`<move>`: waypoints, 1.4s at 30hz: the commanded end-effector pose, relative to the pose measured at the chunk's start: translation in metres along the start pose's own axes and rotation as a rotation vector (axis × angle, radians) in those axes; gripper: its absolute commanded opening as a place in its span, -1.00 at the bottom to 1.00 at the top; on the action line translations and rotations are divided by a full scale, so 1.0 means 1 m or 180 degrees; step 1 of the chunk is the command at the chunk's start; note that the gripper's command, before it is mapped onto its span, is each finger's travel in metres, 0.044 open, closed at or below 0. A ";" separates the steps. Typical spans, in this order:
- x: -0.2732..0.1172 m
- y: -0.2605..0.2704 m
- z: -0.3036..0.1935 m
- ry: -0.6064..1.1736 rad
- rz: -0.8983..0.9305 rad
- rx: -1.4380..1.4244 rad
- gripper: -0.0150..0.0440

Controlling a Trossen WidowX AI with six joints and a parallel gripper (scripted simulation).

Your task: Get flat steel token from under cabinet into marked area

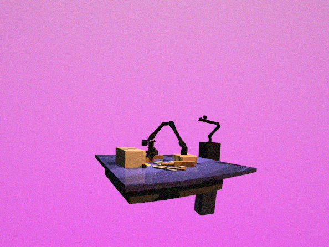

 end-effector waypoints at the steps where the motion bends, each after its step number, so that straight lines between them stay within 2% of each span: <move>1: 0.000 -0.001 -0.007 0.0013 0.0004 0.0003 -0.49; 42: -0.001 -0.007 -0.050 0.0023 0.0002 0.0003 -0.49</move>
Point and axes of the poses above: the point midway between the two fingers, 35 mm back from their tips, its own x axis out along the fingers, its own y axis across the jaws, z = x × y, the point moved 2 cm from there along -x, back along the fingers, and after that the axes turned 8 degrees about x, right-handed, at the moved point
